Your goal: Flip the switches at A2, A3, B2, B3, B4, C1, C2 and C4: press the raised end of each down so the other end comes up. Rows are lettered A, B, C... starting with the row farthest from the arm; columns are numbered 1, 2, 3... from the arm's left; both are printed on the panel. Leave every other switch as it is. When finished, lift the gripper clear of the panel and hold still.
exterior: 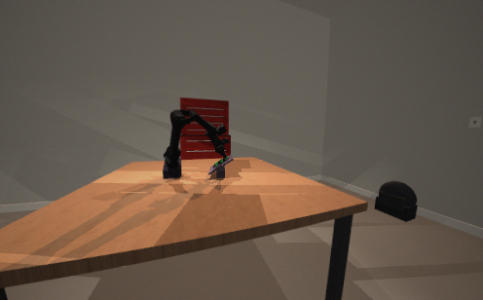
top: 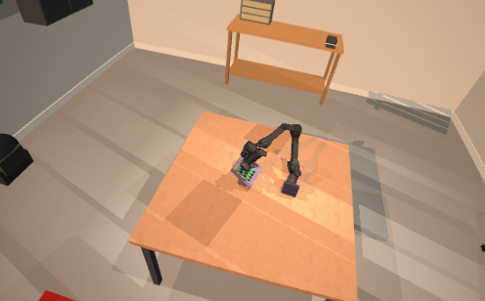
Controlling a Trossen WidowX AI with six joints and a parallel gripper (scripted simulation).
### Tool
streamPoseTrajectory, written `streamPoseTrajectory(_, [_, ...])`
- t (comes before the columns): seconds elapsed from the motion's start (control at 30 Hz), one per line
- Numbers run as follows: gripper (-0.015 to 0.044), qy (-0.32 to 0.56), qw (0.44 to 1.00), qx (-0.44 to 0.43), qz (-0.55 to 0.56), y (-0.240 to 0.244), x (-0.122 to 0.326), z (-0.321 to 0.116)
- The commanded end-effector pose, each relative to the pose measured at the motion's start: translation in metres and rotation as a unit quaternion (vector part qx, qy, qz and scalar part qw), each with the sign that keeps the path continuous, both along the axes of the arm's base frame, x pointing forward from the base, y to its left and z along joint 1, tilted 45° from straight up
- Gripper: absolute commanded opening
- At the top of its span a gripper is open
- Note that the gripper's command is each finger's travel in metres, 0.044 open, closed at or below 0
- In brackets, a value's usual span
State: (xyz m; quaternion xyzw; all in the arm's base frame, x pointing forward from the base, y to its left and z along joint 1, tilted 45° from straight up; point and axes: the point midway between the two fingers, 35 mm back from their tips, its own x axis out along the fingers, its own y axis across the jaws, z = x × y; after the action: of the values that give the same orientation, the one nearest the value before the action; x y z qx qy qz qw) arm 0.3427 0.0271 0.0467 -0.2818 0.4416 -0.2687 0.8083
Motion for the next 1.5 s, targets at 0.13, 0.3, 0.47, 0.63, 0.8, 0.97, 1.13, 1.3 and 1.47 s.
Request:
streamPoseTrajectory(0.13, [0.0,0.003,1.0,0.001,0.001,-0.001,0.0,-0.002])
streamPoseTrajectory(0.3, [0.0,0.001,1.0,0.0,0.0,0.001,-0.001,0.0])
streamPoseTrajectory(0.47, [0.0,-0.004,1.0,0.0,0.01,0.042,-0.031,0.031])
streamPoseTrajectory(0.63, [0.0,-0.004,1.0,0.0,0.01,0.043,-0.032,0.033])
streamPoseTrajectory(0.8, [0.0,-0.003,1.0,0.001,0.01,0.049,-0.06,0.003])
streamPoseTrajectory(0.97, [0.0,-0.004,1.0,0.0,0.01,0.049,-0.078,-0.013])
streamPoseTrajectory(1.13, [0.0,-0.007,1.0,0.001,0.014,0.041,-0.071,-0.021])
streamPoseTrajectory(1.3, [0.0,-0.013,1.0,-0.003,0.019,0.025,-0.061,-0.033])
streamPoseTrajectory(1.47, [0.0,-0.013,1.0,-0.003,0.019,0.024,-0.061,-0.033])
